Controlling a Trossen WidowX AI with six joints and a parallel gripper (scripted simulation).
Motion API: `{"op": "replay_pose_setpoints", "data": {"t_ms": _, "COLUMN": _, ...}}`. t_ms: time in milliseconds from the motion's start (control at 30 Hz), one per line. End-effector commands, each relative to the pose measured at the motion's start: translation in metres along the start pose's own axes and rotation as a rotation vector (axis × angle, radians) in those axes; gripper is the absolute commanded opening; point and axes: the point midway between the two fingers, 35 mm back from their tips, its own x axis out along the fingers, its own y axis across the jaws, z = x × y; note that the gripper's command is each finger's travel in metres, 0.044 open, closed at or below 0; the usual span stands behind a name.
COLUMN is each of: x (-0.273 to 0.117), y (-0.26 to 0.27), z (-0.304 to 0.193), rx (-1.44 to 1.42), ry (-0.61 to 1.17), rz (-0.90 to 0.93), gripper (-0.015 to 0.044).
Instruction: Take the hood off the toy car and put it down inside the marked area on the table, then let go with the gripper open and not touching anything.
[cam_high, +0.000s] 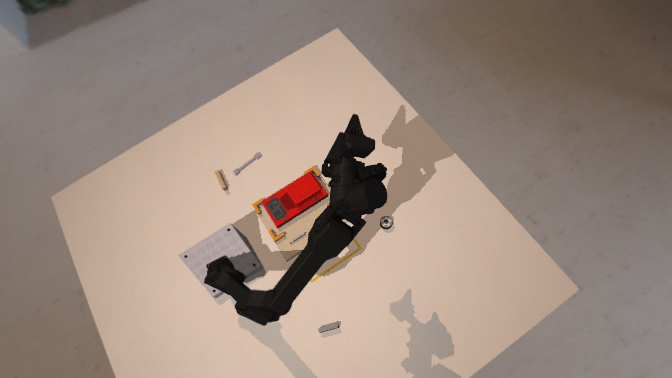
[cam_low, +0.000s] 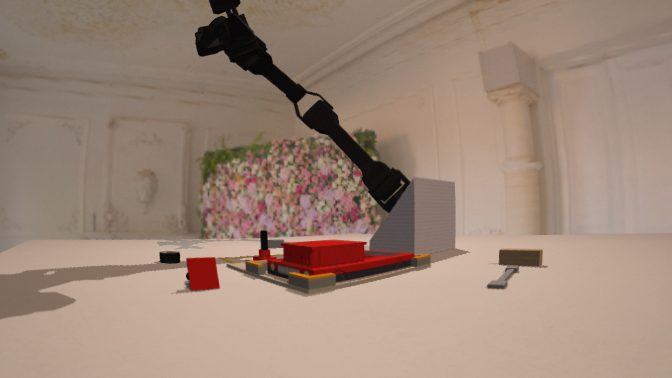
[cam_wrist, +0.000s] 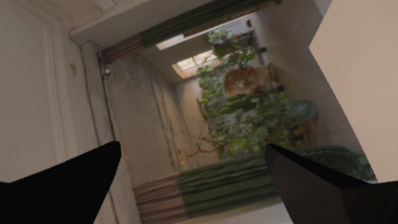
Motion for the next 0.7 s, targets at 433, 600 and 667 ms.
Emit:
{"op": "replay_pose_setpoints", "data": {"t_ms": 433, "x": 0.072, "y": -0.215, "z": -0.013, "rx": -0.234, "ry": -0.044, "rz": -0.827, "gripper": 0.0440}}
{"op": "replay_pose_setpoints", "data": {"t_ms": 600, "x": 0.066, "y": -0.275, "z": -0.020, "rx": -0.381, "ry": -0.004, "rz": -1.096, "gripper": 0.0440}}
{"op": "replay_pose_setpoints", "data": {"t_ms": 667, "x": 0.061, "y": -0.296, "z": -0.023, "rx": -0.446, "ry": 0.020, "rz": -1.202, "gripper": 0.0440}}
